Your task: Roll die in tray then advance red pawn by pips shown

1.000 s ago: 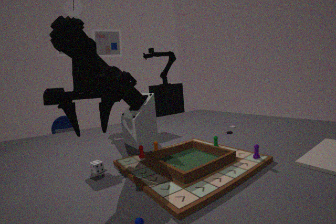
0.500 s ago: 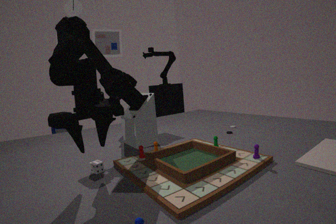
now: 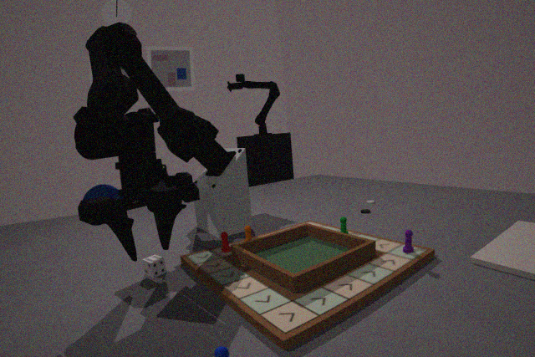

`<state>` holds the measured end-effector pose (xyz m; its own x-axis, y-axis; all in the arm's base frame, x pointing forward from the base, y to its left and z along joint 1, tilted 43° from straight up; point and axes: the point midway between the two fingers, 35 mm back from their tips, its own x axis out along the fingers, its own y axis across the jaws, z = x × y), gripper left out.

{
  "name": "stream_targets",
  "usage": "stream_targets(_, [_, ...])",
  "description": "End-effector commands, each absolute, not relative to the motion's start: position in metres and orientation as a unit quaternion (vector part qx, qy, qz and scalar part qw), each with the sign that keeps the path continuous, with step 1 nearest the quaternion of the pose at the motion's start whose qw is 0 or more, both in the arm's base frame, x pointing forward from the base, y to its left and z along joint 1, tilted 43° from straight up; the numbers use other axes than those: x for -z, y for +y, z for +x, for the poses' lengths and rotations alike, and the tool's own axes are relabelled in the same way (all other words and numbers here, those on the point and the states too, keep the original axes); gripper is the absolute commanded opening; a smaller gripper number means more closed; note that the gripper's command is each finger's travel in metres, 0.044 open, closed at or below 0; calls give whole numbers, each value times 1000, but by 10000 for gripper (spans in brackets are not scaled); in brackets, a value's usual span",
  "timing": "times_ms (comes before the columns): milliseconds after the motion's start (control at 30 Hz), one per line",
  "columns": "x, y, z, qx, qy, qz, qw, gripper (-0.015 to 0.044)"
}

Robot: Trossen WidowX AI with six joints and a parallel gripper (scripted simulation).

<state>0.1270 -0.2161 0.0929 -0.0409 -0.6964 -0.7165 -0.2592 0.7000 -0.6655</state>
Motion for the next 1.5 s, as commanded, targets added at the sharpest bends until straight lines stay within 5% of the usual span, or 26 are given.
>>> stream_targets(0, [-86,-219,126,176,700,-342,602,275])
stream_targets(400, [-74,-230,125,176,700,-342,602,275])
stream_targets(600, [-74,-230,125,176,700,-342,602,118])
stream_targets(800, [-74,-230,125,176,700,-342,602,78])
stream_targets(900, [-75,-228,126,176,700,-341,603,0])
stream_targets(1467, [-124,-176,145,169,702,-331,608,0])
